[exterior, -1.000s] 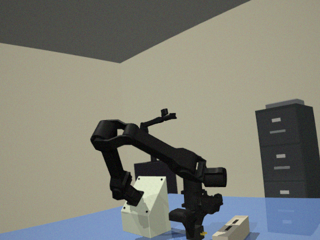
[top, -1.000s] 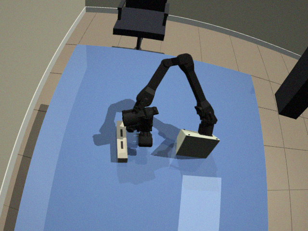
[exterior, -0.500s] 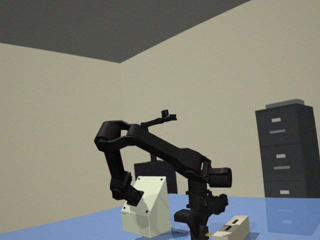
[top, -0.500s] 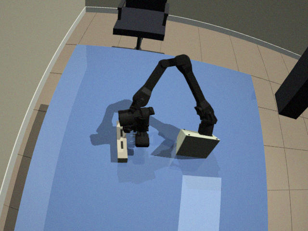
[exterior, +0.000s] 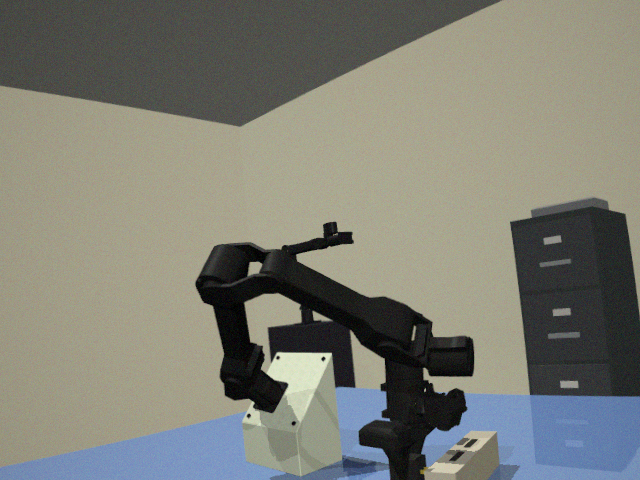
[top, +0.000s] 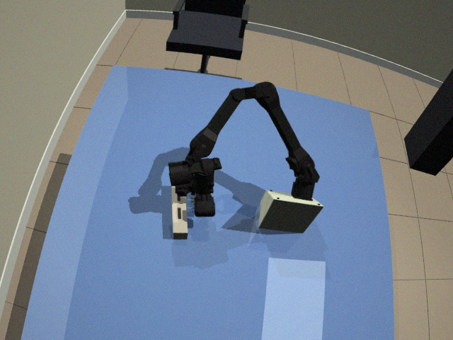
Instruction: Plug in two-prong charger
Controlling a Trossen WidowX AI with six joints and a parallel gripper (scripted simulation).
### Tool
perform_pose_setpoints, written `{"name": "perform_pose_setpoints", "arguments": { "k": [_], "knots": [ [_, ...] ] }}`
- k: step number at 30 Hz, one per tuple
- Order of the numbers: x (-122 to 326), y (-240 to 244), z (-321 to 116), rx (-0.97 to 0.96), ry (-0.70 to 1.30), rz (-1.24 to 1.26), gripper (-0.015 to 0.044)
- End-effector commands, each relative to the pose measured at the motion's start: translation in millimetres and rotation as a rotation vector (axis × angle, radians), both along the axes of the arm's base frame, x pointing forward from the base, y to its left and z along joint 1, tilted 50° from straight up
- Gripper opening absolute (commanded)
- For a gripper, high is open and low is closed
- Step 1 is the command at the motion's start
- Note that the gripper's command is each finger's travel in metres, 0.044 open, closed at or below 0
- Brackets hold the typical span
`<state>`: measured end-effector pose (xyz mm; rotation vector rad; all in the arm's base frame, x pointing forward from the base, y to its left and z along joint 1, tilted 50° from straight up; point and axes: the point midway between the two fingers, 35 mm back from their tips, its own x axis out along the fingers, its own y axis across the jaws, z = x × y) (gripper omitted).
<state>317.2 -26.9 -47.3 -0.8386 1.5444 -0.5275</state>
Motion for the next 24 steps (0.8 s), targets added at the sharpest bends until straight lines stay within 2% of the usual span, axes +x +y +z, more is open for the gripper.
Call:
{"name": "perform_pose_setpoints", "arguments": {
  "k": [1,24],
  "knots": [
    [4.4,-1.0,-1.6,-0.004,0.012,0.005,0.0],
    [9.4,-1.9,-1.4,-0.005,0.019,0.01,0.0]
  ]
}}
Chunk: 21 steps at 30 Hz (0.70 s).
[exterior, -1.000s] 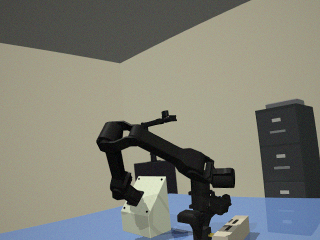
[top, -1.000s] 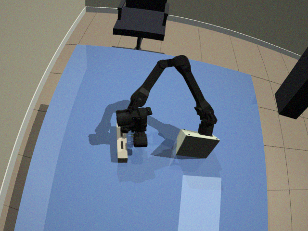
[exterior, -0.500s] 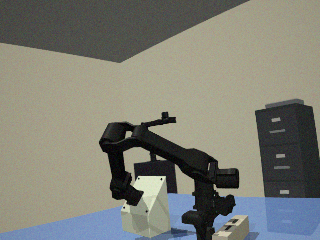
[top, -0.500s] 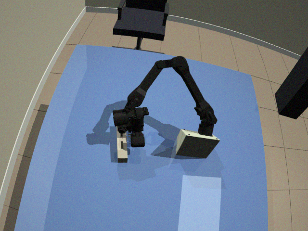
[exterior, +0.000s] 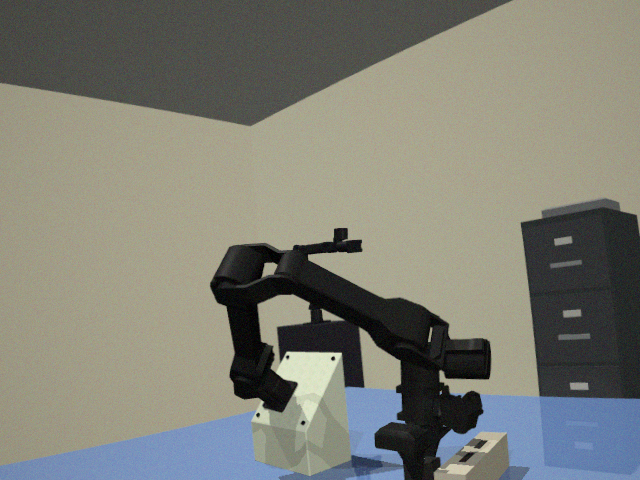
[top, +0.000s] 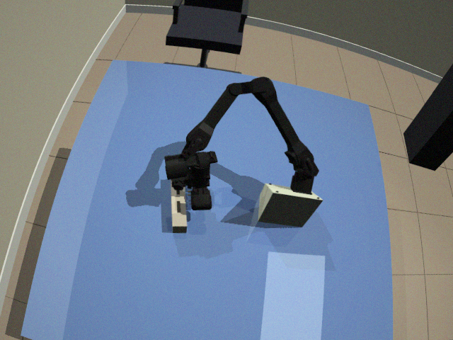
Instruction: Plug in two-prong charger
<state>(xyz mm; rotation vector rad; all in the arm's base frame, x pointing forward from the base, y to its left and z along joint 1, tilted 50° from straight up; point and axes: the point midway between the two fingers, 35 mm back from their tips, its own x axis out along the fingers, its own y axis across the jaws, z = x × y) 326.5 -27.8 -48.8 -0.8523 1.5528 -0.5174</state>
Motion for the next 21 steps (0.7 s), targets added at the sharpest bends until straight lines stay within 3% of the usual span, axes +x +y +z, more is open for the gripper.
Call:
{"name": "perform_pose_setpoints", "arguments": {
  "k": [1,21],
  "knots": [
    [0.2,-1.0,0.1,-0.003,0.004,0.001,0.0],
    [5.6,-0.3,-0.4,-0.003,0.004,0.001,0.0]
  ]
}}
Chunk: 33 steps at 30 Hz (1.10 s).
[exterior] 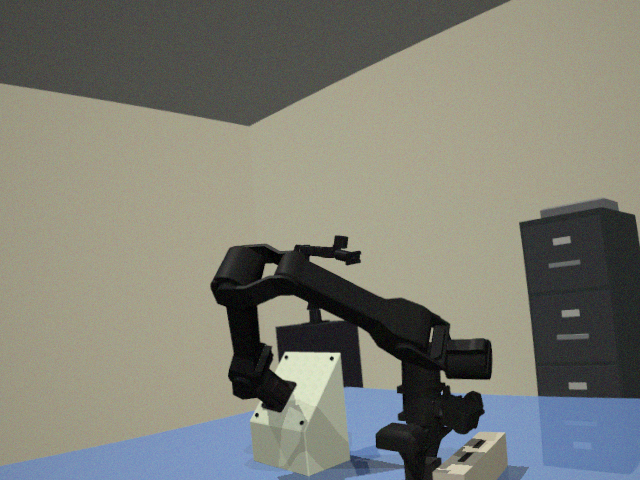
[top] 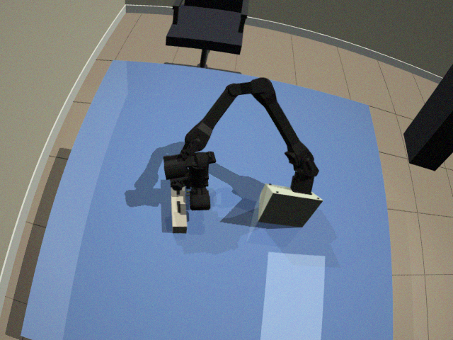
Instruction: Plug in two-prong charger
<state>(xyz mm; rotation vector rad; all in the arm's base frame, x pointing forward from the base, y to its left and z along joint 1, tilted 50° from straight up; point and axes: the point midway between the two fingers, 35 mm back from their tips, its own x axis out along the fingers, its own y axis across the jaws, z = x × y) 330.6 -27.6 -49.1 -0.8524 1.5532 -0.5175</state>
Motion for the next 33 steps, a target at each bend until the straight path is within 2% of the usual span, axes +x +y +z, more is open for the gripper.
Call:
{"name": "perform_pose_setpoints", "arguments": {
  "k": [1,33],
  "knots": [
    [1.7,-0.5,-0.1,-0.003,0.003,0.001,0.0],
    [8.7,1.0,-1.0,-0.003,0.003,0.001,0.0]
  ]
}}
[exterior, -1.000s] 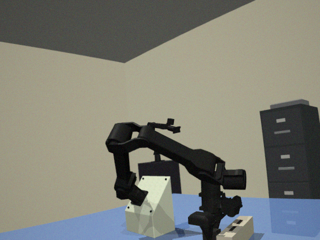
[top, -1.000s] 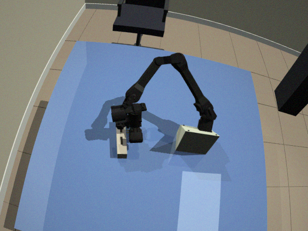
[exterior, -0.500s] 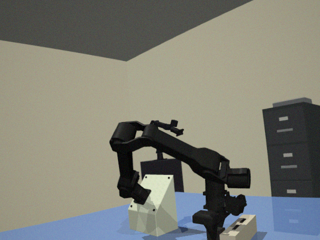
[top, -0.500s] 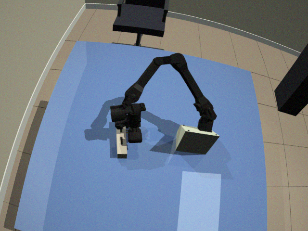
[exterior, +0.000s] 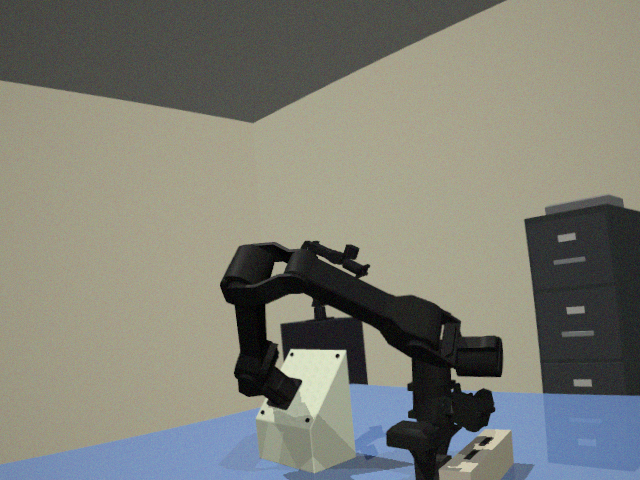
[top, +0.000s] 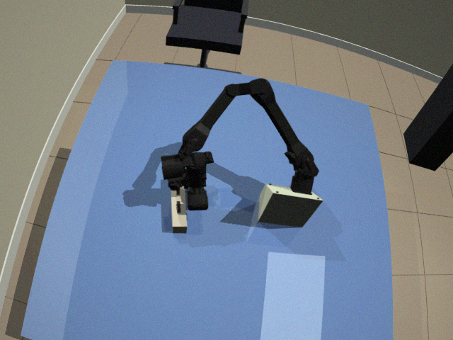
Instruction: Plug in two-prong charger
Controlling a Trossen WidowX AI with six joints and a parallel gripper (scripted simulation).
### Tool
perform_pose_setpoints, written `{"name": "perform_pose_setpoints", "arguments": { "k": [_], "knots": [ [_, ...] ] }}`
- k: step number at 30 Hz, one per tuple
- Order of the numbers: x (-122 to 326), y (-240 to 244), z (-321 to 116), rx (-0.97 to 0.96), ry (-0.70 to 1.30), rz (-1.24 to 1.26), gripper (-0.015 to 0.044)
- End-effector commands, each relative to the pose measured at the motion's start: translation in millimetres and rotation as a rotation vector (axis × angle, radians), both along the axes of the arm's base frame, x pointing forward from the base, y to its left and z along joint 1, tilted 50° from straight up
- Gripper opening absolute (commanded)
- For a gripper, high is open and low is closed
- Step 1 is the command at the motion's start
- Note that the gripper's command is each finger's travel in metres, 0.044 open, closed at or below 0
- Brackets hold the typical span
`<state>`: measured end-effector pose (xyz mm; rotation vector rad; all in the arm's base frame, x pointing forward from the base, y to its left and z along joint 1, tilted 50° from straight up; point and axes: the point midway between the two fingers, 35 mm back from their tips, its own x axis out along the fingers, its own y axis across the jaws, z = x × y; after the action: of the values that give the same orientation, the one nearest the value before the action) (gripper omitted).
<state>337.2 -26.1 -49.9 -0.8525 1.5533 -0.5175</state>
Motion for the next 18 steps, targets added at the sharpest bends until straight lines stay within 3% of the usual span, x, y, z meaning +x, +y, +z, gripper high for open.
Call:
{"name": "perform_pose_setpoints", "arguments": {
  "k": [1,18],
  "knots": [
    [2.3,-0.3,-0.2,-0.003,0.003,0.001,0.0],
    [7.7,0.7,-0.9,-0.003,0.002,0.001,0.0]
  ]
}}
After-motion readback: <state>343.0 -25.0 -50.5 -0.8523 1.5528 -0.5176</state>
